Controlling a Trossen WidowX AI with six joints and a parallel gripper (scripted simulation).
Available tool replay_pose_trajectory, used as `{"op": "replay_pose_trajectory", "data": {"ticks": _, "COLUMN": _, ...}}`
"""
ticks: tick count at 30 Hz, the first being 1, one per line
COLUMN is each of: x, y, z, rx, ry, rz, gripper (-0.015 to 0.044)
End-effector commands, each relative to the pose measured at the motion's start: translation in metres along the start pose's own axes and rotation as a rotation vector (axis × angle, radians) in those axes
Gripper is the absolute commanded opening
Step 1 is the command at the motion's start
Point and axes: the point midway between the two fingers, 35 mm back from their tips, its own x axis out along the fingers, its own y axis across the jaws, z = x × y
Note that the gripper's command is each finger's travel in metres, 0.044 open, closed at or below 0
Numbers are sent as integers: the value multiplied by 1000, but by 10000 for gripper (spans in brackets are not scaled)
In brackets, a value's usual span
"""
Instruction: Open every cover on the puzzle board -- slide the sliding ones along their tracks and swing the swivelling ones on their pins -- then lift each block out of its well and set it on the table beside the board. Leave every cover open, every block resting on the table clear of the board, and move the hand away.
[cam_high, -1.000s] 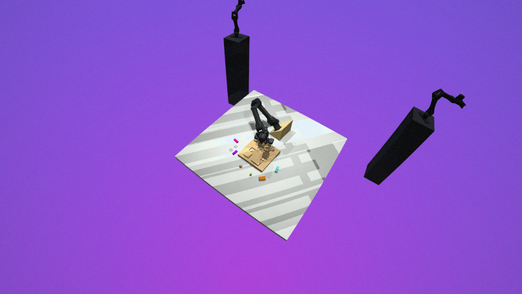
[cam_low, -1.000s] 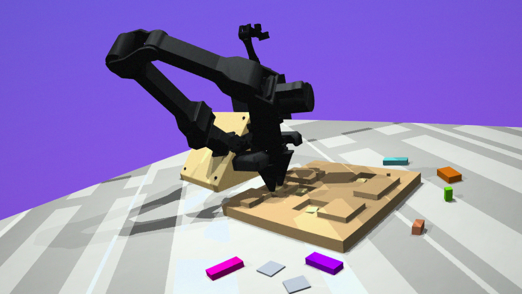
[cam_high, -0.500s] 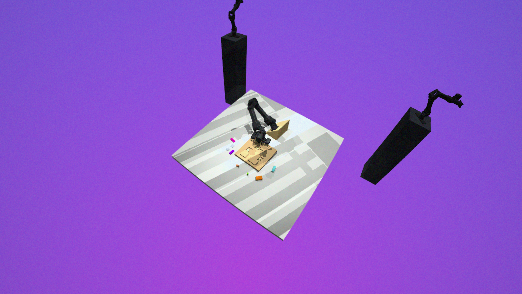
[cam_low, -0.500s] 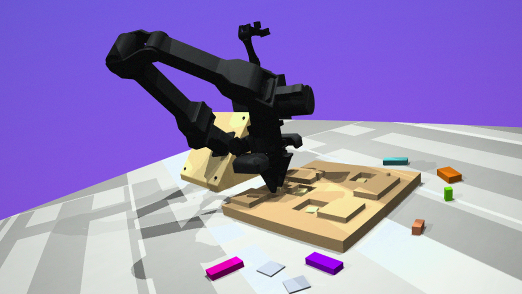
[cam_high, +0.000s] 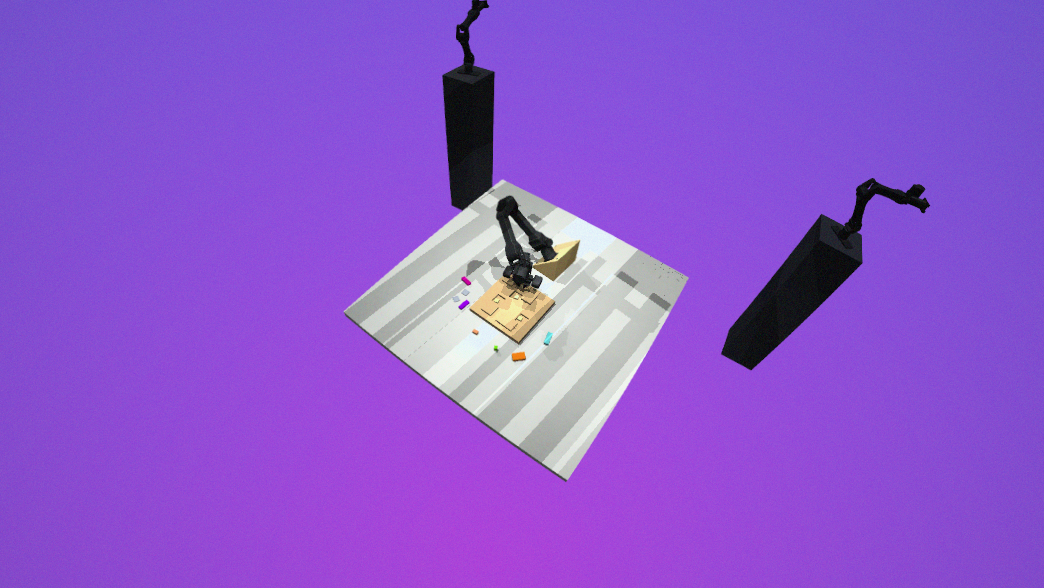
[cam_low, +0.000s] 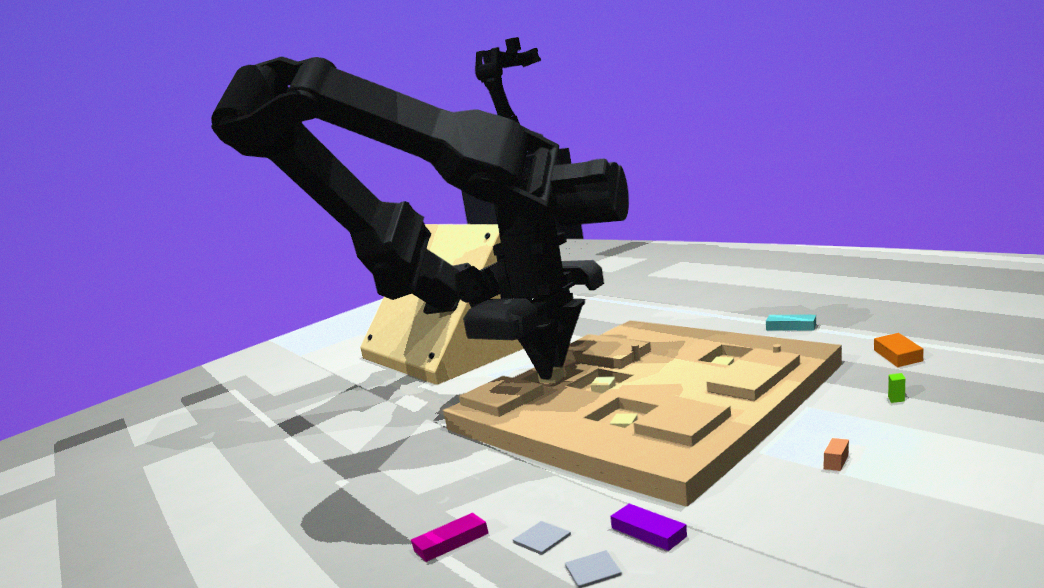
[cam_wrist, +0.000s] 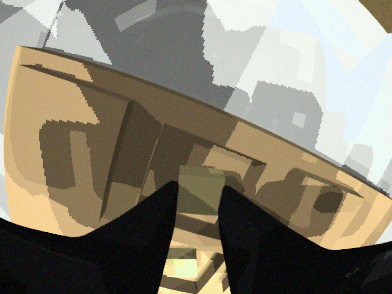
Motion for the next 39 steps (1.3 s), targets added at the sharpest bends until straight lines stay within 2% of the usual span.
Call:
{"op": "replay_pose_trajectory", "data": {"ticks": 1, "x": -6, "y": 0, "z": -1, "rx": 6, "ry": 4, "rz": -4, "gripper": 80}}
{"op": "replay_pose_trajectory", "data": {"ticks": 27, "x": -38, "y": -1, "z": 1, "rx": 18, "ry": 4, "rz": -1, "gripper": 80}}
{"op": "replay_pose_trajectory", "data": {"ticks": 39, "x": -55, "y": -1, "z": 0, "rx": 1096, "ry": 3, "rz": -5, "gripper": 80}}
